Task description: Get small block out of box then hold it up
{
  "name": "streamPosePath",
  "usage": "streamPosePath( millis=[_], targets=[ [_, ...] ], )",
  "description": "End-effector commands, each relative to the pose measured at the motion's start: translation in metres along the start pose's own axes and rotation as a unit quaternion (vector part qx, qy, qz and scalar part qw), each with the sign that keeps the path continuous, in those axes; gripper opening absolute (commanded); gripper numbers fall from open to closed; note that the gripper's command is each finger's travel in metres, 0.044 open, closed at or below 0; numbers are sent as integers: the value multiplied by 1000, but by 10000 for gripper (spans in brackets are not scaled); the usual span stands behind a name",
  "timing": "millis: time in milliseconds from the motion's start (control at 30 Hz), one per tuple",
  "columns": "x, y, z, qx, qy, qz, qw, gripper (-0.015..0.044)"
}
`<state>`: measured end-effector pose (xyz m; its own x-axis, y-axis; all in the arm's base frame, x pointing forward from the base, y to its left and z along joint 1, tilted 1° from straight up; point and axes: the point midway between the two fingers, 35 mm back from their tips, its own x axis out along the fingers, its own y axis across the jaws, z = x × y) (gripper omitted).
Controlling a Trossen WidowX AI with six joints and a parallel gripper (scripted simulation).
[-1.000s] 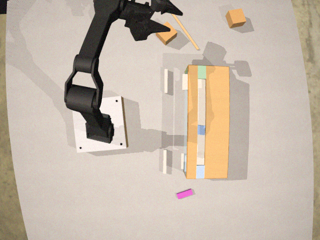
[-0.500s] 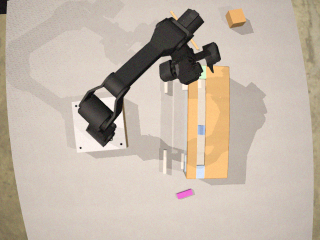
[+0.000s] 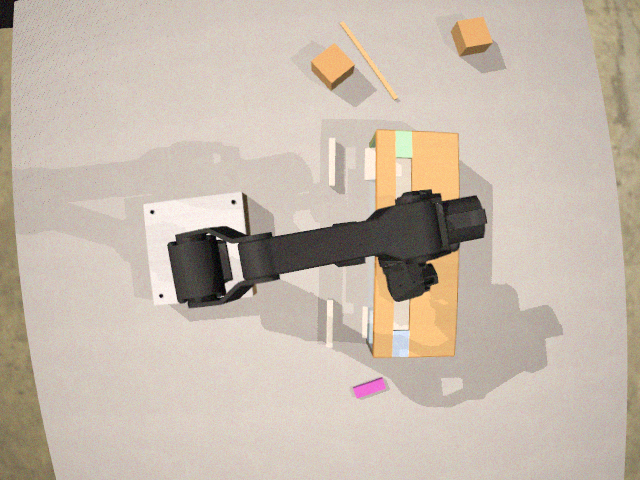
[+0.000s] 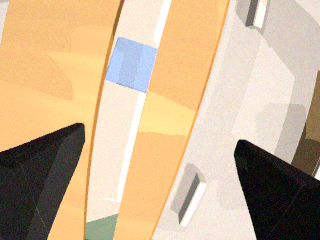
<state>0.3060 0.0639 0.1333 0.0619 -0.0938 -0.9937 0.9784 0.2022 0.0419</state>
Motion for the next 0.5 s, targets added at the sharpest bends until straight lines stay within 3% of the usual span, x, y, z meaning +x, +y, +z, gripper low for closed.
streamPosePath(
  millis=[0,233,467],
  targets=[
    [3,-13,27,14,68,-17,997,400],
    [3,-38,77,64,201,1,978,400],
    [3,-41,81,69,212,7,975,400]
  ],
)
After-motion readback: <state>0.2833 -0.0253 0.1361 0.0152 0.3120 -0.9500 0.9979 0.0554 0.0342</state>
